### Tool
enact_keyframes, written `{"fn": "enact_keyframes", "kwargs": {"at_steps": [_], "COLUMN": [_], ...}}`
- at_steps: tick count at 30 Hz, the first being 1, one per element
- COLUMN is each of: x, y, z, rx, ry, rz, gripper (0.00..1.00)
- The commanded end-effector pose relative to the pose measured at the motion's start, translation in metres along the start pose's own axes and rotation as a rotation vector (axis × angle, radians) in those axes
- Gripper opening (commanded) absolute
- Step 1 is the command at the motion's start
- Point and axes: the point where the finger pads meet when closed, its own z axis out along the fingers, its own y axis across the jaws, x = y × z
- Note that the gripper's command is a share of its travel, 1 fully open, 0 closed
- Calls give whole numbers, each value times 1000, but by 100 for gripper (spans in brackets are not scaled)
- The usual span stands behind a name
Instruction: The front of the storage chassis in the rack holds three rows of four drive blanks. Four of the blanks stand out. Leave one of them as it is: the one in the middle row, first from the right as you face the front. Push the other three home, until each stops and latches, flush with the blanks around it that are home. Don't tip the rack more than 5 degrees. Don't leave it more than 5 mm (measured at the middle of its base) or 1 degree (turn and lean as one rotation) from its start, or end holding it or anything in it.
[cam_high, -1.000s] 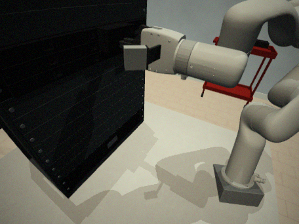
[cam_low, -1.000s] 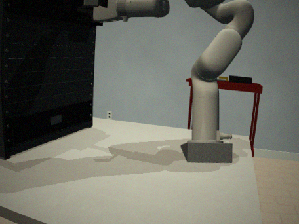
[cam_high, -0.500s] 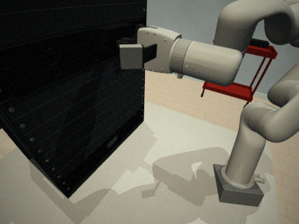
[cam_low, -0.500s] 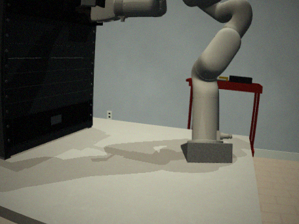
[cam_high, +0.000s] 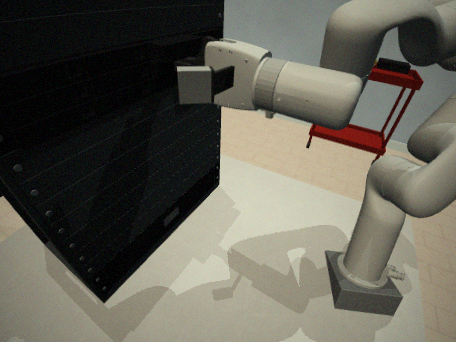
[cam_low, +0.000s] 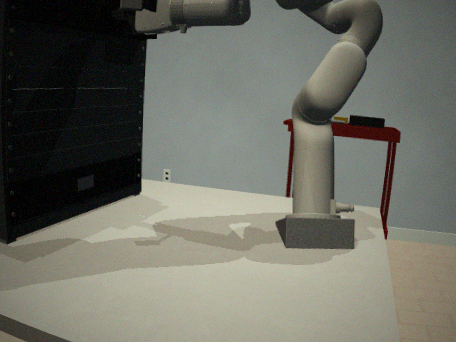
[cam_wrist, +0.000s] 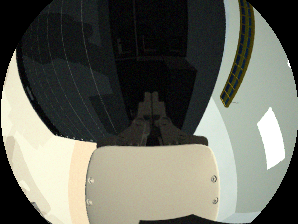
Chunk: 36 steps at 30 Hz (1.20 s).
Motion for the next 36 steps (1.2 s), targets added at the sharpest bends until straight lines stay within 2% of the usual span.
{"fn": "enact_keyframes", "kwargs": {"at_steps": [1,36], "x": [0,0], "y": [2,2], "z": [1,7], "rx": [-3,-3], "ry": [1,1], "rz": [2,2], "gripper": [0,0]}}
